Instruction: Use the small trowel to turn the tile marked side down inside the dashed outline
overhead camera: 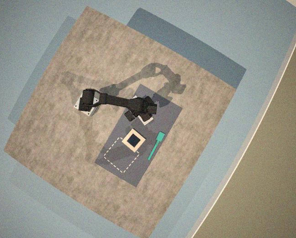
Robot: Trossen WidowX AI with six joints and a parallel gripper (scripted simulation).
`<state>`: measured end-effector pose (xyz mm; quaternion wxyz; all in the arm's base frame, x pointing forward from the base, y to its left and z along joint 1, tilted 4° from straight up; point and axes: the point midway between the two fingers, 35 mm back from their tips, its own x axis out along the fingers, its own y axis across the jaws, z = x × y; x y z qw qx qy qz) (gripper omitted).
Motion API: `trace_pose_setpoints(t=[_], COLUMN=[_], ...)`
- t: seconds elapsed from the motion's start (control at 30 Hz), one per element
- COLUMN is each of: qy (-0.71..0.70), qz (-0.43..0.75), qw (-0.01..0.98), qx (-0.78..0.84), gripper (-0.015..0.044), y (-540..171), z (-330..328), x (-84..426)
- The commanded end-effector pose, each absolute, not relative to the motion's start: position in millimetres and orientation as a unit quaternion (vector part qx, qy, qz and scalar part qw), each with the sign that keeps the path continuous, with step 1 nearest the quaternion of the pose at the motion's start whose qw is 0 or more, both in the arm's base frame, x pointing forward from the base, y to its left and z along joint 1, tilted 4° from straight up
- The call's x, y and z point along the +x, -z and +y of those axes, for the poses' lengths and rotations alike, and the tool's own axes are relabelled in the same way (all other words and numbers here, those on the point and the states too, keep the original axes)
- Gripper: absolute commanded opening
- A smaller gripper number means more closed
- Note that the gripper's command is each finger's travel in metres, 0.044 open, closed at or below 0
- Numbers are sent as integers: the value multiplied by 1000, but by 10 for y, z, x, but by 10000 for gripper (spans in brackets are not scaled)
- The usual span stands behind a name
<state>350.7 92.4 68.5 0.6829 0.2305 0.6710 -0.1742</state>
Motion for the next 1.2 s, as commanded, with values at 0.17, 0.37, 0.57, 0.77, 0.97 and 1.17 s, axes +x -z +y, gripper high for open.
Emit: trace_pose_setpoints(t=[0.17, 0.37, 0.57, 0.77, 0.97, 1.17], qy=[220, 278, 334, 388, 438, 484], qz=[658, 635, 608, 575, 538, 496], qw=[665, 637, 605, 567, 525, 478], qx=[277, 336, 392, 445, 494, 539], gripper=[130, 130, 130, 130, 130, 130], y=[-679, -679, -679, -679, -679, -679], z=[925, 925, 925, 925, 925, 925], x=[3507, 3507, 3507, 3507, 3507, 3507])
